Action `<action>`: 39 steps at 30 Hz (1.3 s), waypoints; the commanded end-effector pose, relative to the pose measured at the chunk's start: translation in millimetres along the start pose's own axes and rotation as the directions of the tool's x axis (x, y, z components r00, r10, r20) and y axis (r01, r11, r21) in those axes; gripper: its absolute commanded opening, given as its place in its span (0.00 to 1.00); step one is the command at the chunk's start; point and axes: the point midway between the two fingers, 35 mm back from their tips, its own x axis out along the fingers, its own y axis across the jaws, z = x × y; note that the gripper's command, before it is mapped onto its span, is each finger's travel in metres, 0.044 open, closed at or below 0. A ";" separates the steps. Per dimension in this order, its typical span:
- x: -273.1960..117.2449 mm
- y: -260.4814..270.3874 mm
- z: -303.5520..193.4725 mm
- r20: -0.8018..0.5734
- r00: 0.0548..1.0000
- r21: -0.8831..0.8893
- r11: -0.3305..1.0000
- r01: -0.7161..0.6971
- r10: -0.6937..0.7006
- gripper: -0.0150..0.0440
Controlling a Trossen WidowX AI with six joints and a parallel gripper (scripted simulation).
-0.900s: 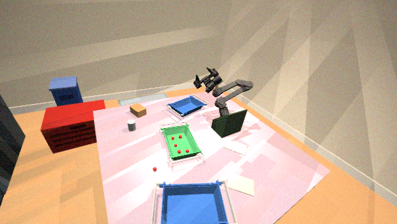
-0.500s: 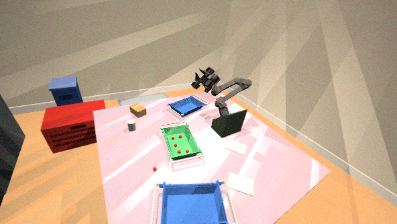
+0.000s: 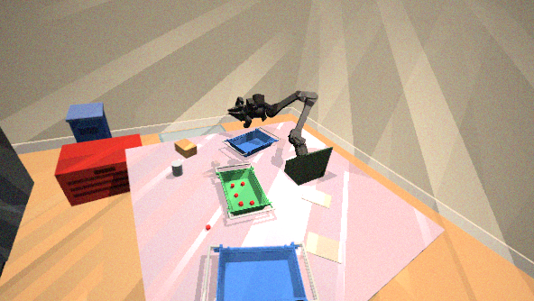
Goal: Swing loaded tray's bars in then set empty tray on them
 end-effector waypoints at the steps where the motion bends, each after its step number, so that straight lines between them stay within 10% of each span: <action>1: 40.9 37.6 -57.0 -0.314 0.922 0.365 0.925 -0.103 0.227 0.41; 11: 51.9 125.4 -135.2 -0.732 0.424 0.602 0.797 0.037 0.534 0.41; 19: 32.1 161.9 -166.9 -0.919 -0.087 0.375 0.920 0.112 0.385 0.41; 39: 30.3 169.2 -183.3 -0.927 -0.118 0.345 0.933 0.104 0.356 0.41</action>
